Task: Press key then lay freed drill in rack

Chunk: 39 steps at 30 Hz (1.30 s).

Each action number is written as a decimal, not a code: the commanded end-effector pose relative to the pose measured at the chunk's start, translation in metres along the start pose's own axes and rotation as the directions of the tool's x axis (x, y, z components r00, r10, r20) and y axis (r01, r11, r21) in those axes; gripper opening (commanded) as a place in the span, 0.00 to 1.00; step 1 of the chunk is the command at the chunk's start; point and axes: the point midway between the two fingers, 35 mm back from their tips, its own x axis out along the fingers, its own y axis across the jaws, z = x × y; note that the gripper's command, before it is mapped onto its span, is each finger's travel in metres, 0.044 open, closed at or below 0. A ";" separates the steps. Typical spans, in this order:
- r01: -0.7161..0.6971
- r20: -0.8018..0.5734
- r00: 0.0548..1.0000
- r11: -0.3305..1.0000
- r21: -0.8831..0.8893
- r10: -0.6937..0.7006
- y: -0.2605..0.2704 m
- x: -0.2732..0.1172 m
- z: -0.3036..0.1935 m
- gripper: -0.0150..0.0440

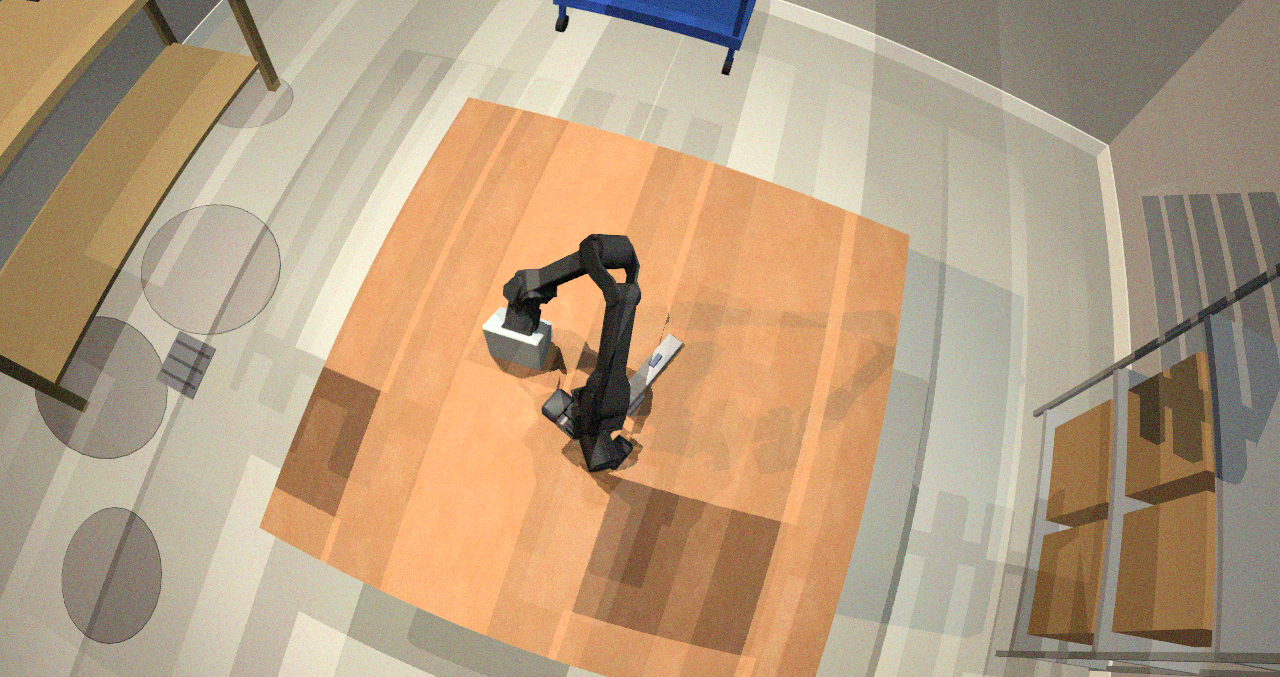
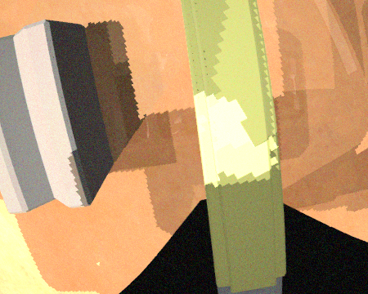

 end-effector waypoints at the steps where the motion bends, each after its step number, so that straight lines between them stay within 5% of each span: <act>1: 0.002 -0.007 1.000 1.000 -0.006 -0.002 -0.002 -0.002 -0.001 0.25; 39: 0.000 -0.009 1.000 1.000 -0.003 0.000 0.058 0.004 -0.016 0.25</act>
